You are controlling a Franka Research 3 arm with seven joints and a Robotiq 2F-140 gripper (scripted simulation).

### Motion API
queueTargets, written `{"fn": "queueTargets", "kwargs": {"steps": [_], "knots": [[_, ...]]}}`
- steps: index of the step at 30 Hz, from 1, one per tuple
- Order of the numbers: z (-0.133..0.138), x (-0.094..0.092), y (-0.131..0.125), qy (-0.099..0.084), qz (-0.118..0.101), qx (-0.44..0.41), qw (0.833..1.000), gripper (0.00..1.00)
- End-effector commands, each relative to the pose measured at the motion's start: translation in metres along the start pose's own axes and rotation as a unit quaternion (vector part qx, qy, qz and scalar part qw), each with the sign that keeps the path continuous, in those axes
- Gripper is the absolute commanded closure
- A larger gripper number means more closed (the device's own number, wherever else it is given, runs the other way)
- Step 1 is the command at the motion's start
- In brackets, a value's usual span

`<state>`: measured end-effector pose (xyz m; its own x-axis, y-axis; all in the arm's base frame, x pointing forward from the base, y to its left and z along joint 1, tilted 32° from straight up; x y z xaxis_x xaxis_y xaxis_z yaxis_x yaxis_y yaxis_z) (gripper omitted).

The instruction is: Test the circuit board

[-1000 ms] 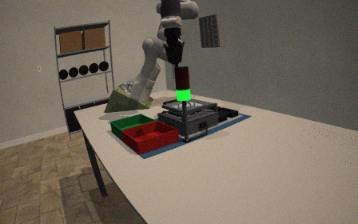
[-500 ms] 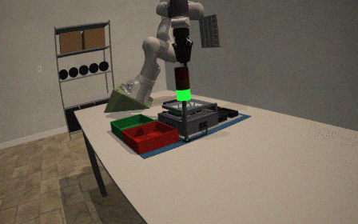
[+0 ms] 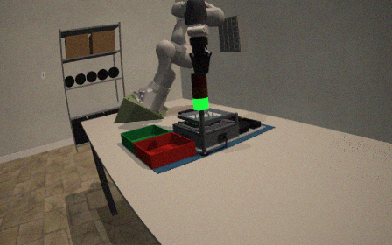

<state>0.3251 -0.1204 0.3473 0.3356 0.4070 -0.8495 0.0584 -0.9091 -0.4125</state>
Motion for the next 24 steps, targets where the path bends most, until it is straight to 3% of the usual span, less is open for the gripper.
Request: {"fn": "queueTargets", "kwargs": {"steps": [1,11,24], "knots": [[-0.003,0.016,0.002,0.006,0.004,0.003,1.000,1.00],[-0.003,0.042,0.002,0.006,0.004,0.003,1.000,1.00],[-0.003,0.044,0.002,0.006,0.004,0.003,1.000,1.00]]}}
Point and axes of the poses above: the point where the finger pads meet when closed, its own x axis out along the fingers, its own z axis across the jaws, y = z × x, the point moved 9 cm from there along -x, back along the fingers, and after that the axes turned 5 degrees about -x, right-handed, at the moved point
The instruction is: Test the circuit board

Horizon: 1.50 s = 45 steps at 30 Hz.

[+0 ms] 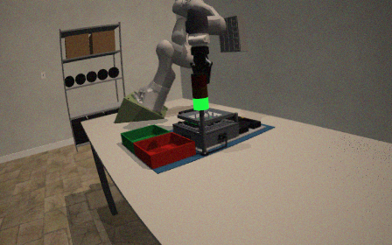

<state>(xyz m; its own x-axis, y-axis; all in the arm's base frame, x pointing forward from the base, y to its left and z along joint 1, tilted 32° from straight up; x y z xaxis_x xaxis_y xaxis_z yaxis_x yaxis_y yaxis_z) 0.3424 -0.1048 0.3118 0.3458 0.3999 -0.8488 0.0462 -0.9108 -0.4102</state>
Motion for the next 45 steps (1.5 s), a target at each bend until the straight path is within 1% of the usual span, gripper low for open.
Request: {"fn": "queueTargets", "kwargs": {"steps": [1,15,19,28,34,45], "knots": [[0.000,0.001,0.000,0.001,0.000,-0.003,1.000,1.00],[0.000,0.002,0.000,0.001,0.000,-0.003,1.000,1.00],[0.000,0.007,0.000,0.001,0.000,-0.003,1.000,1.00],[0.000,0.025,0.001,0.001,0.000,-0.003,1.000,1.00],[0.000,0.029,0.001,0.001,0.000,-0.003,1.000,1.00],[0.000,0.029,0.001,0.001,0.000,-0.003,1.000,1.00]]}}
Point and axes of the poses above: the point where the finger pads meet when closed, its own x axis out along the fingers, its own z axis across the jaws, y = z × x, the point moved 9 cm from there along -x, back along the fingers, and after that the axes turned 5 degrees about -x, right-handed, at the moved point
